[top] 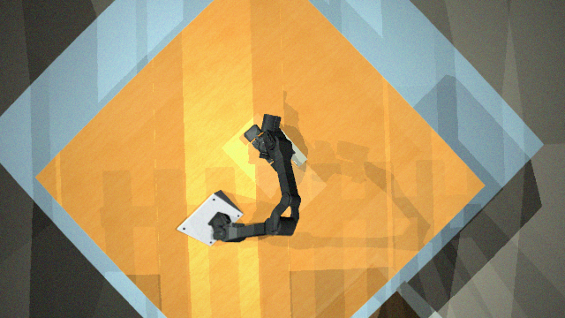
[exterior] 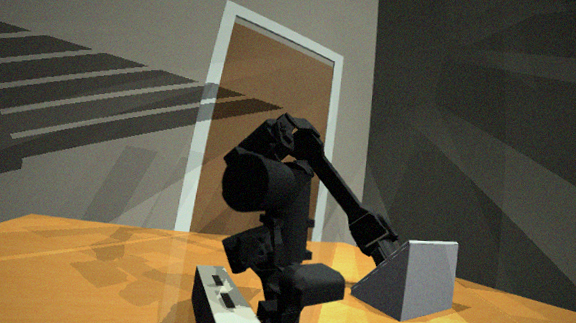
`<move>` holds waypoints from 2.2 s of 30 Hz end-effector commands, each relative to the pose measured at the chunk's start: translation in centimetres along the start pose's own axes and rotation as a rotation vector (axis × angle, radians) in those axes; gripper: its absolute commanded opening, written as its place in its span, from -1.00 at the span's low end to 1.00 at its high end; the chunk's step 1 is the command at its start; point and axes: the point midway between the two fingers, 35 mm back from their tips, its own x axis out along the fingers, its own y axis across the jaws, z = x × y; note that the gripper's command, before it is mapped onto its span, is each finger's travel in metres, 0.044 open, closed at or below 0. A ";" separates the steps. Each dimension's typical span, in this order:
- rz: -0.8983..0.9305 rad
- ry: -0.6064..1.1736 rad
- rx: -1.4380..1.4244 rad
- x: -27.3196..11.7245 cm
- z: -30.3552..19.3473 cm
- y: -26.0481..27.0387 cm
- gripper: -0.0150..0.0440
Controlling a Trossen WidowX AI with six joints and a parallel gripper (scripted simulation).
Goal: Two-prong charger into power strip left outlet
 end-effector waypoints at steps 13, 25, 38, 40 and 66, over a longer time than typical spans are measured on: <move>0.006 -0.002 0.005 -0.2 0.3 0.1 -0.49; 0.006 -0.002 0.005 -0.2 0.5 0.0 -0.49; 0.006 -0.002 0.005 -0.2 0.6 0.0 -0.49; 0.006 -0.002 0.005 -0.2 0.6 0.0 -0.49; 0.006 -0.002 0.005 -0.2 0.8 0.0 -0.49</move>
